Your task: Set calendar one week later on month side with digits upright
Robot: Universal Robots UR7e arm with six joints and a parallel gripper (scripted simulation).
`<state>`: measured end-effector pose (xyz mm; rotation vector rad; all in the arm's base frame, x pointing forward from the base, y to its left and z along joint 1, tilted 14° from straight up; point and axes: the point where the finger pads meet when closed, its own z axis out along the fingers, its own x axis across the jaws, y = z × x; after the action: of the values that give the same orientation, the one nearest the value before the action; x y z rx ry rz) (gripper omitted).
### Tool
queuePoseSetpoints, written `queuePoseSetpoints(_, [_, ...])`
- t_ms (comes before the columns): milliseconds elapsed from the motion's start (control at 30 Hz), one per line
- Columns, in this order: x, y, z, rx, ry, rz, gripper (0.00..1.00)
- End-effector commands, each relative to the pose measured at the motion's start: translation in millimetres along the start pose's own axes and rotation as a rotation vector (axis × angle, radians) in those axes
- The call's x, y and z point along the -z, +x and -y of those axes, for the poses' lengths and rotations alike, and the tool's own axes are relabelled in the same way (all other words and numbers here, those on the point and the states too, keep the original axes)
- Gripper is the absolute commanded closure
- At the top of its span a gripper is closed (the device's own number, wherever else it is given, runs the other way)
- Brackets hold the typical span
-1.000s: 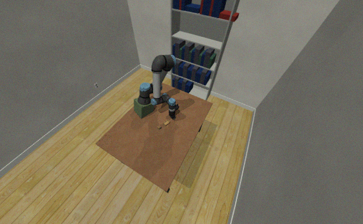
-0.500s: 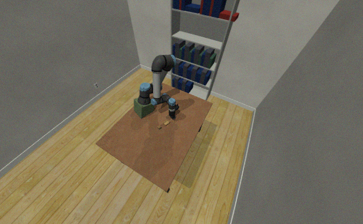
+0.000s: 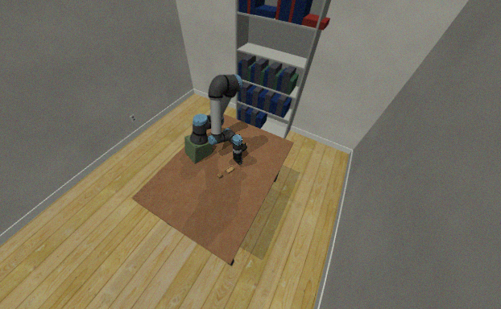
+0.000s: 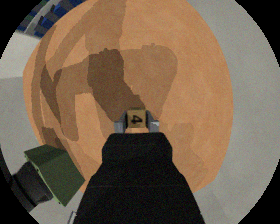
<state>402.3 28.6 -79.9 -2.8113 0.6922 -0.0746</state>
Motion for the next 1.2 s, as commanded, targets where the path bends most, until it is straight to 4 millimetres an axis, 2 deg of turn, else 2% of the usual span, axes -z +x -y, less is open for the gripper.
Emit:
queuePoseSetpoints(0, [11, 1, 0, 0.0, 0.0, -0.002, 0.4])
queuePoseSetpoints(133, [17, 1, 0, 0.0, 0.0, -0.002, 0.4])
queuePoseSetpoints(600, [68, 0, 0, 0.0, 0.0, -0.002, 0.4])
queuePoseSetpoints(667, [68, 0, 0, 0.0, 0.0, -0.002, 0.4])
queuePoseSetpoints(933, [89, 0, 0, 0.0, 0.0, -0.002, 0.4])
queuePoseSetpoints(1167, [95, 0, 0, 0.0, 0.0, -0.002, 0.4])
